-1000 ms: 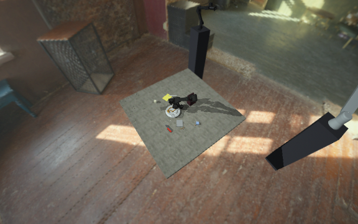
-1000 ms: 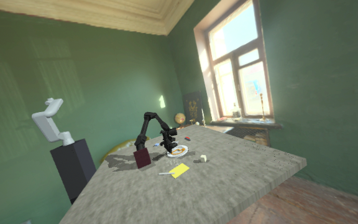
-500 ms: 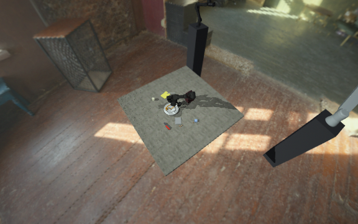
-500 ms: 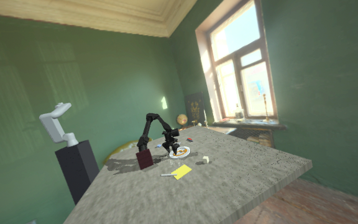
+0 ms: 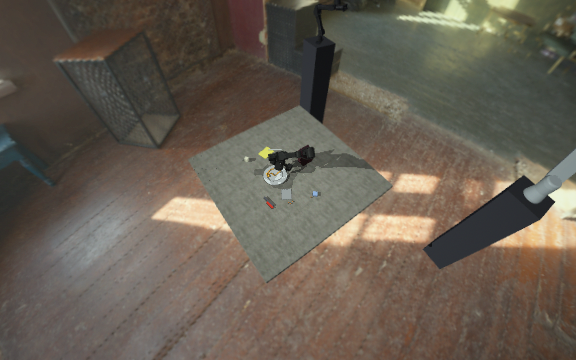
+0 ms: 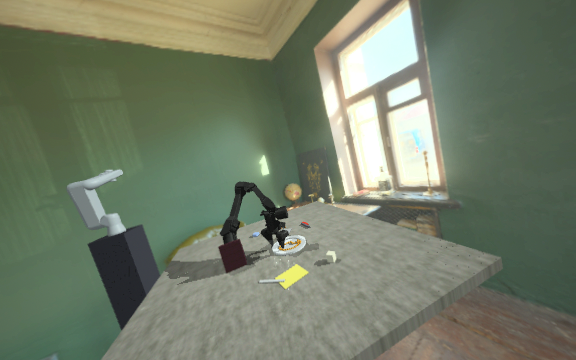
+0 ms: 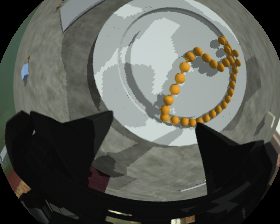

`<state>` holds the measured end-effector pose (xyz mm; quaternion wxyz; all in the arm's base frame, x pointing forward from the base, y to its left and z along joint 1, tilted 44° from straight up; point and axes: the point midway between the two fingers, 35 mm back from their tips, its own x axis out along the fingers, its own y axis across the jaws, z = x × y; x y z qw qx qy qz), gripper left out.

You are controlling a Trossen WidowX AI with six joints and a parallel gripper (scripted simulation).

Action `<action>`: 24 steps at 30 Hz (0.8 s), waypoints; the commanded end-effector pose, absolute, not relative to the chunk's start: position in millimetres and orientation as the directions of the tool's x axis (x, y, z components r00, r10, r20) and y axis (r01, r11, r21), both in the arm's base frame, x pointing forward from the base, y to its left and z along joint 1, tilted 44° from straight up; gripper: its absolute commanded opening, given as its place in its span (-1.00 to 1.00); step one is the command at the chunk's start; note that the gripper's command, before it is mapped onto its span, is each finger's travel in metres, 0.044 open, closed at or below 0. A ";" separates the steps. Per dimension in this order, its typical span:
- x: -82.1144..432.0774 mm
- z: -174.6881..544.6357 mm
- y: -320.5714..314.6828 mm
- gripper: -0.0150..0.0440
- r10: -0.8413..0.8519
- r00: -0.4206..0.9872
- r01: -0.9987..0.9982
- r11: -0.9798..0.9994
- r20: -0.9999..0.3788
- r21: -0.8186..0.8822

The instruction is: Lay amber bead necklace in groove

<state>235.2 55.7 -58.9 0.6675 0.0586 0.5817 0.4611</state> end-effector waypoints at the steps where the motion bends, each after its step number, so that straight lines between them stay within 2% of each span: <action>1: 234.9 -58.3 55.9 1.00 0.685 -0.102 -0.551 0.565 -0.721 0.615; 11: 234.9 -58.3 55.9 1.00 0.685 -0.102 -0.551 0.565 -0.721 0.615; 23: 251.2 -39.3 37.5 -0.07 0.685 -0.101 -0.572 0.553 -0.722 0.605; 24: 250.9 -41.7 39.7 -0.08 0.685 -0.101 -0.572 0.553 -0.722 0.605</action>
